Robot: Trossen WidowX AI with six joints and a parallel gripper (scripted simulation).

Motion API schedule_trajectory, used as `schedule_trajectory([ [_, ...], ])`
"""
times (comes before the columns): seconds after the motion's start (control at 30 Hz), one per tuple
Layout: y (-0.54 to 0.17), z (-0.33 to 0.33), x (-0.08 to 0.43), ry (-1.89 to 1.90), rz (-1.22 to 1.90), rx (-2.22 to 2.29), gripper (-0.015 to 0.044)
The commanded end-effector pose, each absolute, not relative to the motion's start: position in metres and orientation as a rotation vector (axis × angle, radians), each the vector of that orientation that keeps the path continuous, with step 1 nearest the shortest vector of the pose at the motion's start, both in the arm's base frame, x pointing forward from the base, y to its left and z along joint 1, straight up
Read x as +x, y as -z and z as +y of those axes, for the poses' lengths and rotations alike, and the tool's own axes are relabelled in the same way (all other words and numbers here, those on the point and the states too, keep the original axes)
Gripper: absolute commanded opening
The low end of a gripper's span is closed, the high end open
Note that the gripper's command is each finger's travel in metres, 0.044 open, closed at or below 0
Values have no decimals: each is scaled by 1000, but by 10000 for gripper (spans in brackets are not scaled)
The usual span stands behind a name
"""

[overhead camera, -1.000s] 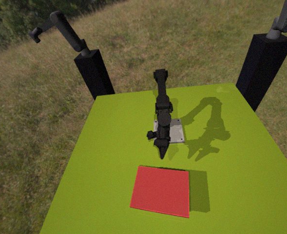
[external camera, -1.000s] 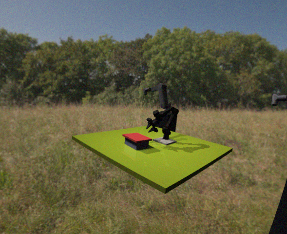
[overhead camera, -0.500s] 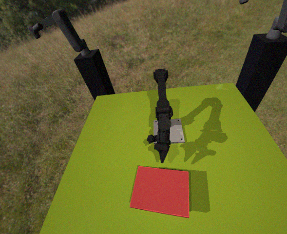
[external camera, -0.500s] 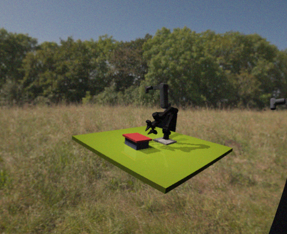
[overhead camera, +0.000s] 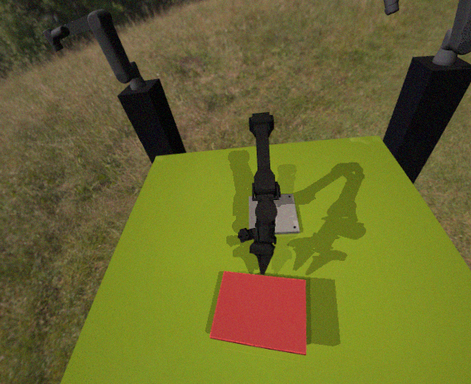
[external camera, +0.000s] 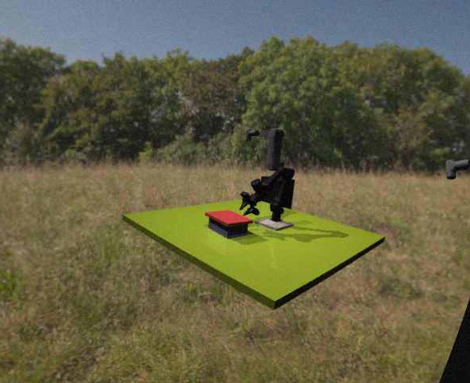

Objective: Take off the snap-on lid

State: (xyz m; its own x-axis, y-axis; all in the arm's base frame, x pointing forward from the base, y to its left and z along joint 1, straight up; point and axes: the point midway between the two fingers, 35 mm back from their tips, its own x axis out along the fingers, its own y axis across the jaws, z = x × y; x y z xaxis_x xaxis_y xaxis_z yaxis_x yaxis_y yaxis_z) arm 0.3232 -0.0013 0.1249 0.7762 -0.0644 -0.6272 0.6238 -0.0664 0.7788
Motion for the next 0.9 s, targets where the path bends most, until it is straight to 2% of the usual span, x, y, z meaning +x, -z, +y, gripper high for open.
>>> schedule_trajectory([
  [0.0,-120,-1,329,593,469,1543,235],
  [0.6,-101,-3,349,592,468,1543,235],
  [0.67,-101,-3,349,592,468,1543,183],
  [0.87,-101,-3,349,592,468,1543,143],
])
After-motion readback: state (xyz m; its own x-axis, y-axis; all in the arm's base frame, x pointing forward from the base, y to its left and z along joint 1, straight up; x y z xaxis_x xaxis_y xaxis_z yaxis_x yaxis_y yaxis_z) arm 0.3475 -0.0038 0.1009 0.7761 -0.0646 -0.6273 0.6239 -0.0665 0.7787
